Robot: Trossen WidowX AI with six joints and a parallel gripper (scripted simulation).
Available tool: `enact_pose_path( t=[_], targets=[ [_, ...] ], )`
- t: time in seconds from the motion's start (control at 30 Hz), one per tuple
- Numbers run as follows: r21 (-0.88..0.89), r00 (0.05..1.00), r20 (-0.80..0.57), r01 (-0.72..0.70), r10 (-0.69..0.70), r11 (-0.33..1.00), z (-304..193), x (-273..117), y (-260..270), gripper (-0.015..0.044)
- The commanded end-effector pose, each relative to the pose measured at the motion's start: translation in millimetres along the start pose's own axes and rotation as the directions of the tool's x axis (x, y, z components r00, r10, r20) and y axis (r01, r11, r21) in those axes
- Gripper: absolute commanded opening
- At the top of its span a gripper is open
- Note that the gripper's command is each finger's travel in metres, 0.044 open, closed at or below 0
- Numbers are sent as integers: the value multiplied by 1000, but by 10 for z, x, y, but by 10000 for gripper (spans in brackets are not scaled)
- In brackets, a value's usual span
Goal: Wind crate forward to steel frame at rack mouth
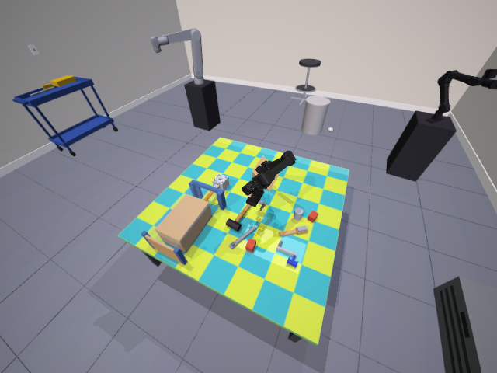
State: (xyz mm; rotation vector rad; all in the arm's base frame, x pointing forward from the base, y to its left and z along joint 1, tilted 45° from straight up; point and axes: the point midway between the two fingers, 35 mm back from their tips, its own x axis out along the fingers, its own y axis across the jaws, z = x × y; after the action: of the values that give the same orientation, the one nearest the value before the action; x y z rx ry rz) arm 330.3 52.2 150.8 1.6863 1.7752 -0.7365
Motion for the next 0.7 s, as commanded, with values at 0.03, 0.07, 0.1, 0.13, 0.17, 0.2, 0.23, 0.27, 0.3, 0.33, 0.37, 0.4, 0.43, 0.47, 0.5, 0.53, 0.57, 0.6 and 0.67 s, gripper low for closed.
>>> enact_pose_path(
  t=[0.03,0.07,0.1,0.13,0.17,0.2,0.23,0.27,0.3,0.33,0.37,0.4,0.43,0.47,0.5,0.53,0.57,0.6,0.67],
  targets=[
    [-134,1000,9,-3,5,991,168,-18,-24,0],
    [-161,1000,9,-3,5,987,194,-19,-29,0],
    [-188,1000,10,-3,5,982,220,-19,-35,0],
    [-215,1000,10,-2,5,977,246,-20,-41,0],
    [-242,1000,11,-2,5,970,272,-20,-47,0],
    [-269,1000,11,-2,5,963,298,-20,-53,0],
    [-295,1000,11,-1,5,955,323,-21,-60,0],
    [-321,1000,12,-1,5,947,349,-21,-67,0],
    [-347,1000,12,0,5,938,374,-21,-74,0],
    [-373,1000,12,0,5,928,400,-22,-81,0],
    [-399,1000,12,1,5,917,425,-22,-88,0],
    [-424,1000,13,1,5,906,450,-22,-96,0],
    [-449,1000,13,2,4,894,475,-22,-104,0],
    [-473,1000,13,2,4,881,500,-22,-112,0],
    [-497,1000,13,3,4,868,524,-22,-120,0],
    [-521,1000,13,3,4,854,549,-22,-128,0],
    [-544,1000,13,4,4,839,573,-22,-137,0],
    [-567,1000,13,4,4,823,598,-22,-146,0],
    [-612,1000,13,5,4,791,646,-22,-164,0]
  ],
)
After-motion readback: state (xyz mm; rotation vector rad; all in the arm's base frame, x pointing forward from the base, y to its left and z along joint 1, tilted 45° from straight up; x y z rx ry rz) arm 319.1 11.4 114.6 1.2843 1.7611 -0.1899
